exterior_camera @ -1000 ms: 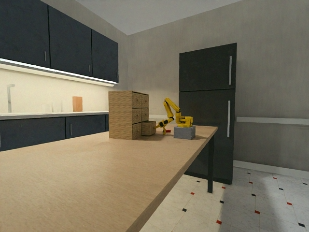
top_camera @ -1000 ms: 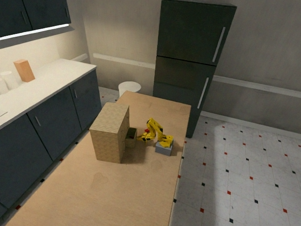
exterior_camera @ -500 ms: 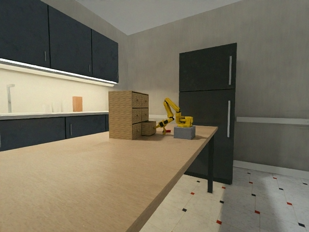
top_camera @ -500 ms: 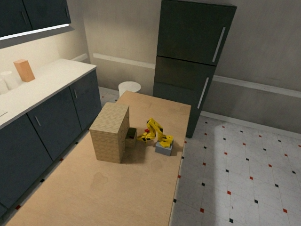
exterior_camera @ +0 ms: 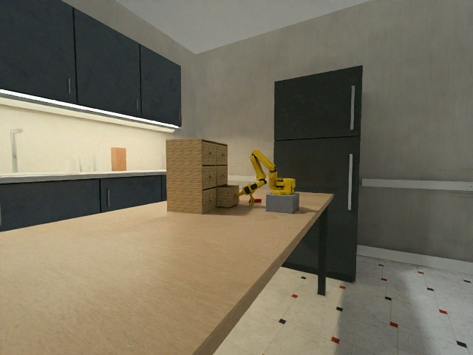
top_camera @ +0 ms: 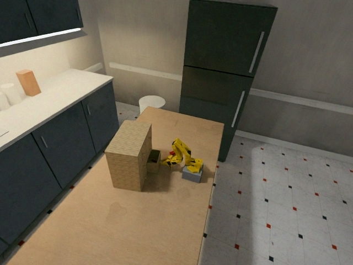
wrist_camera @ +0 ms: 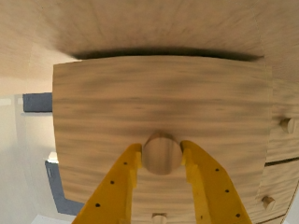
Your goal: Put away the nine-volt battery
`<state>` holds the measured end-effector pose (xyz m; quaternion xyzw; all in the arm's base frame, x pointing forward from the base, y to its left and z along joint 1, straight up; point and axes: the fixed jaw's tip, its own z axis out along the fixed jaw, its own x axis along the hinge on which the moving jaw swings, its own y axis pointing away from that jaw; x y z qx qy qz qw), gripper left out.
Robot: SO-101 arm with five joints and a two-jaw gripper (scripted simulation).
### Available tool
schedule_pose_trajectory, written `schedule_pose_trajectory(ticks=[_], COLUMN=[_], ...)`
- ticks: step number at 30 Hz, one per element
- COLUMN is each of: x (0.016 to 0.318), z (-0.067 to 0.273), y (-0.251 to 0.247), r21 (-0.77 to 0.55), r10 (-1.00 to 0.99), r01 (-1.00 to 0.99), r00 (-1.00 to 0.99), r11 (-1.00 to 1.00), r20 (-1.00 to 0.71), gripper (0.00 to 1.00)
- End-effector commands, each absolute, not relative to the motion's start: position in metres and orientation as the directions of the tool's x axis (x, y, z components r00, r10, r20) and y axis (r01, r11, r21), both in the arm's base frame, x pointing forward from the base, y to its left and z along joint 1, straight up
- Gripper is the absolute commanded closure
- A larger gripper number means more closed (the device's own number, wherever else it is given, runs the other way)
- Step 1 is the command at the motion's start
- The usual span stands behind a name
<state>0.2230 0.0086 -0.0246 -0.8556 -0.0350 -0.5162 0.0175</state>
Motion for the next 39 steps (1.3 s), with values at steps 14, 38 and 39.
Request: schedule_pose_trajectory(ticks=[14,38,39], x=[0.222,0.208,0.208], z=[-0.024,-0.016,-0.015], y=[0.006,0.000,0.000], r21=[-0.001,-0.029,-0.030], r10=[0.029,-0.014,-0.017], r01=[0.063,0.024,0.022], r00=[0.464,0.470,0.464], r11=[-0.998,-0.999,-0.999], r20=[0.885,0.883,0.886], gripper=[0.80,0.79,0.79])
